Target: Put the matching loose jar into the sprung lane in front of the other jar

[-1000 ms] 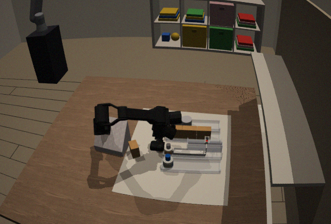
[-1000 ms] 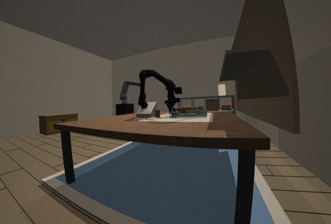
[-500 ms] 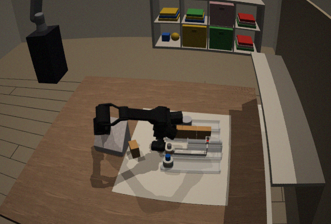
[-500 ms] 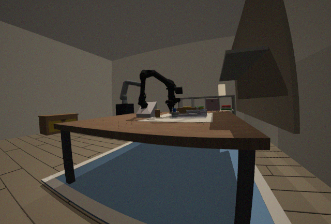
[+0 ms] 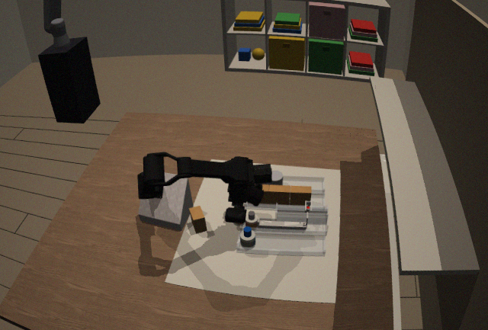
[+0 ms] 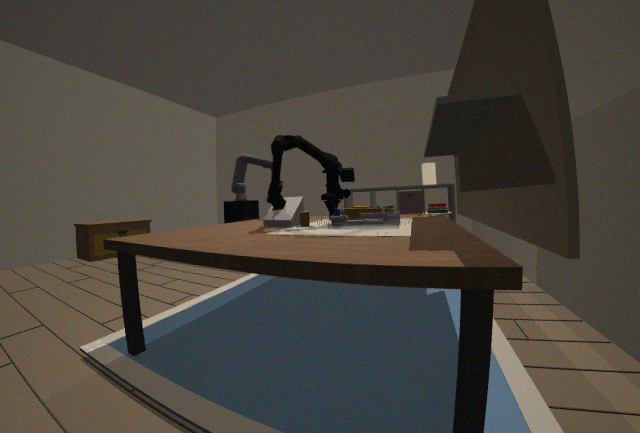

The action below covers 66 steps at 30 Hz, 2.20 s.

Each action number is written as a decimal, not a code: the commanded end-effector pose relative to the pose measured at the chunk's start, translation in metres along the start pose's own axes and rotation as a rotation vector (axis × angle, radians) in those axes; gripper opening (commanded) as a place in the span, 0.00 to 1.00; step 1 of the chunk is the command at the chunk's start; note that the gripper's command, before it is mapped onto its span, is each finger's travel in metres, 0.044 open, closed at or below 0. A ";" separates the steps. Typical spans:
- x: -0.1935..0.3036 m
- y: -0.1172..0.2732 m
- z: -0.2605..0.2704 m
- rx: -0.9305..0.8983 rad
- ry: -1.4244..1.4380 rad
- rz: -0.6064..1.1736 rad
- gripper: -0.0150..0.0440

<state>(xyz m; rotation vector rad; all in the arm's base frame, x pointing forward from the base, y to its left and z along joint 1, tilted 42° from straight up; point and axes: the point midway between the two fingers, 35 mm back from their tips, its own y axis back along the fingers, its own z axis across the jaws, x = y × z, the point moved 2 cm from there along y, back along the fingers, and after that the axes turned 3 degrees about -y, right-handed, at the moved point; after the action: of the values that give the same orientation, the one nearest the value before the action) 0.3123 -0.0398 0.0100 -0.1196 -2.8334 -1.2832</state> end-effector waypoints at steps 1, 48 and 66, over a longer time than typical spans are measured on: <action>-0.011 0.003 -0.002 -0.001 -0.016 -0.022 0.25; -0.033 0.007 -0.003 -0.001 -0.017 -0.024 0.25; -0.040 0.010 -0.003 -0.001 -0.017 -0.024 0.25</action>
<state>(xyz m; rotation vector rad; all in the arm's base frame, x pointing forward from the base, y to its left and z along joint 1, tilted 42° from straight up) 0.3412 -0.0400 0.0113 -0.1313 -2.8277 -1.2817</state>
